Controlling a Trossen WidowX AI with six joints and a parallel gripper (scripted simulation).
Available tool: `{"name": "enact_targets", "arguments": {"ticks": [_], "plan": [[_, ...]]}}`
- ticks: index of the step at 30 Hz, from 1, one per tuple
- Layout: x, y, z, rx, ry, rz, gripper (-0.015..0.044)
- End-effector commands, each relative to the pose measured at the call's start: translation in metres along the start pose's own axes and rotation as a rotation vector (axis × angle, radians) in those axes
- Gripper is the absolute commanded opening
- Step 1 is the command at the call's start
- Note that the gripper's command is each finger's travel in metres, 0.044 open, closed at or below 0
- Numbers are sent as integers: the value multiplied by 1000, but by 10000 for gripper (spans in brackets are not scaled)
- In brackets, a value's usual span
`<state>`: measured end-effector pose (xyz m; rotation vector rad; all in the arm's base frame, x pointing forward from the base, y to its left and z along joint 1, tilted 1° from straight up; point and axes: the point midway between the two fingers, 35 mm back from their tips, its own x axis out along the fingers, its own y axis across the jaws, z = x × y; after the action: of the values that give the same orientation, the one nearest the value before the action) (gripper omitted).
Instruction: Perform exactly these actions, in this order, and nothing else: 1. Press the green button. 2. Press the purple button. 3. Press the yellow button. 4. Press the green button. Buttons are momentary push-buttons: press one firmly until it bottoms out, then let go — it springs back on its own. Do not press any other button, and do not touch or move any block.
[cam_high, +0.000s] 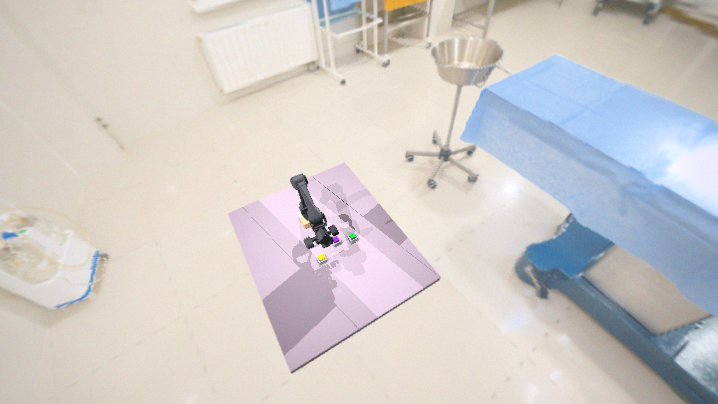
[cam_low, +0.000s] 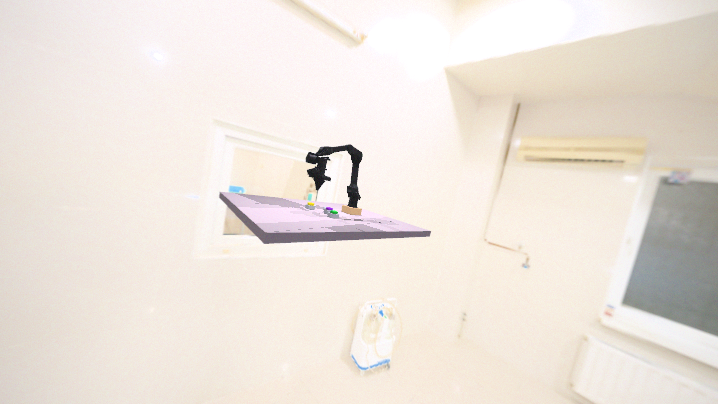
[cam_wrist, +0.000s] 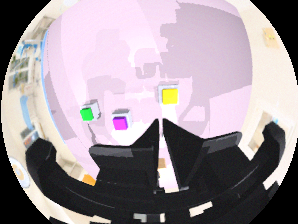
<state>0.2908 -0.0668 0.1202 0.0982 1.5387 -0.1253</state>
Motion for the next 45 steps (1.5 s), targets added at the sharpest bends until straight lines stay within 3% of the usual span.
{"name": "enact_targets", "arguments": {"ticks": [1,6,12,45], "plan": [[3,-33,8,-10,12,-3,20],[5,-33,8,-10,12,-3,20],[65,-33,7,-10,12,-3,20],[99,-33,7,-10,12,-3,20]]}}
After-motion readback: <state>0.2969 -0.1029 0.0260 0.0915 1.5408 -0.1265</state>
